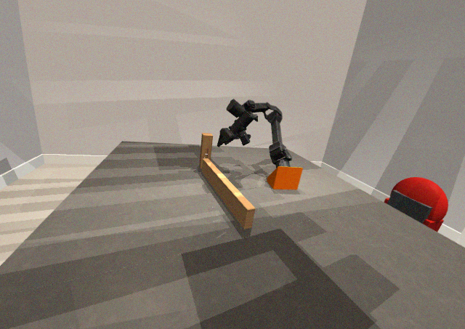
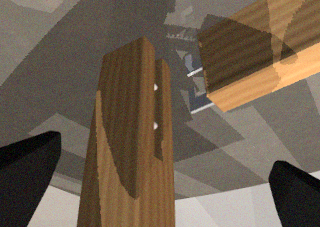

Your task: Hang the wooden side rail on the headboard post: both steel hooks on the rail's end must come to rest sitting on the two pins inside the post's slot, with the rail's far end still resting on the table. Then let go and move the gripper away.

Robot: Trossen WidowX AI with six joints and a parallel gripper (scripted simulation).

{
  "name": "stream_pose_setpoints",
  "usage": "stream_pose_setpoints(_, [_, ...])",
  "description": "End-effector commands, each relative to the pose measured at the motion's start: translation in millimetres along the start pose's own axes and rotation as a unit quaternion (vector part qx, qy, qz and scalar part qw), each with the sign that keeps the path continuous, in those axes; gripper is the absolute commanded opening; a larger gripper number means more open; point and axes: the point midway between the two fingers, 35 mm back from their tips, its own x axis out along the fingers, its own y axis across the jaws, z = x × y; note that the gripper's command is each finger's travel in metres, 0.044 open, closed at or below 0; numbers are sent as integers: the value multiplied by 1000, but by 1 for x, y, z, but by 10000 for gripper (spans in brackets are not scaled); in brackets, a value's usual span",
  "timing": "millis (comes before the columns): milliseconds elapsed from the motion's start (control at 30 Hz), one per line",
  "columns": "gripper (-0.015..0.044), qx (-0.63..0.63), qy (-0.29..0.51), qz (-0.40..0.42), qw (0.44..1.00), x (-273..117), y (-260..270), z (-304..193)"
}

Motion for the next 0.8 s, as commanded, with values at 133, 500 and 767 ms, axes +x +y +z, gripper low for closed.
stream_pose_setpoints(133, [440, 3, -2, 6, 1000, 2, 4, 2])
stream_pose_setpoints(500, [440, 6, -3, 6, 1000, 2, 3, 1])
stream_pose_setpoints(767, [440, 129, -77, 28, 988, 3, -14, -29])
